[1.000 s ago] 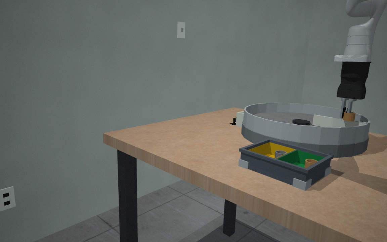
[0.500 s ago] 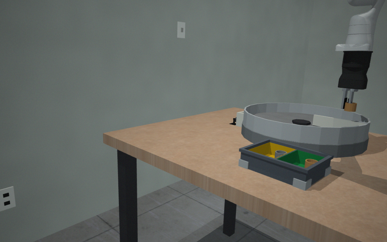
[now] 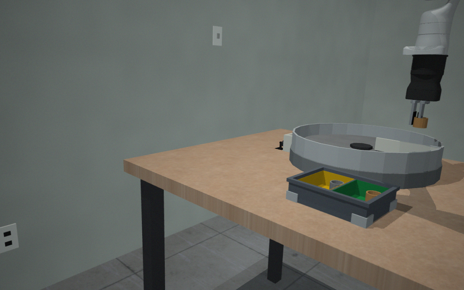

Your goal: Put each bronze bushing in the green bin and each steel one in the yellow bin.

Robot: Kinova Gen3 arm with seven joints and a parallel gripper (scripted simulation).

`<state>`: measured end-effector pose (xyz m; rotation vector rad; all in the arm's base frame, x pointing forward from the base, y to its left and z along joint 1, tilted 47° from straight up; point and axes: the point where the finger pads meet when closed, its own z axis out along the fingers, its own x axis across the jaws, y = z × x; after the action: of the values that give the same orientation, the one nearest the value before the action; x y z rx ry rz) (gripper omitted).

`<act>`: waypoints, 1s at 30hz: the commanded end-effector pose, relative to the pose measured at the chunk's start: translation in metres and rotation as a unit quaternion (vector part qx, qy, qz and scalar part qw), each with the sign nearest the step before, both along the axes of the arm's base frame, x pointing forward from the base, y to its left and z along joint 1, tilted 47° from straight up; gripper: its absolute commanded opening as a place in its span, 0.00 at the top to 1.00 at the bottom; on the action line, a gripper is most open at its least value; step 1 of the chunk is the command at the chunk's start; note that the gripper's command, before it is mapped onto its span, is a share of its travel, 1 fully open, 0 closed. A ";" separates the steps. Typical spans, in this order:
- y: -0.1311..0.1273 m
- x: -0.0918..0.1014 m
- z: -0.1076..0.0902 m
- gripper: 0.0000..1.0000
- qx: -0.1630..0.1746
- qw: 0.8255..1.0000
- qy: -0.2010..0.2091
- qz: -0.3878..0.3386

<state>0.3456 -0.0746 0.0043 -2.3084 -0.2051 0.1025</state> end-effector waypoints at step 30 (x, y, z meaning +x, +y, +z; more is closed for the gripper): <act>0.144 -0.029 0.162 1.00 0.000 1.000 -0.003 0.002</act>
<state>0.3173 0.0546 0.1439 -2.2962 -0.1766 0.1220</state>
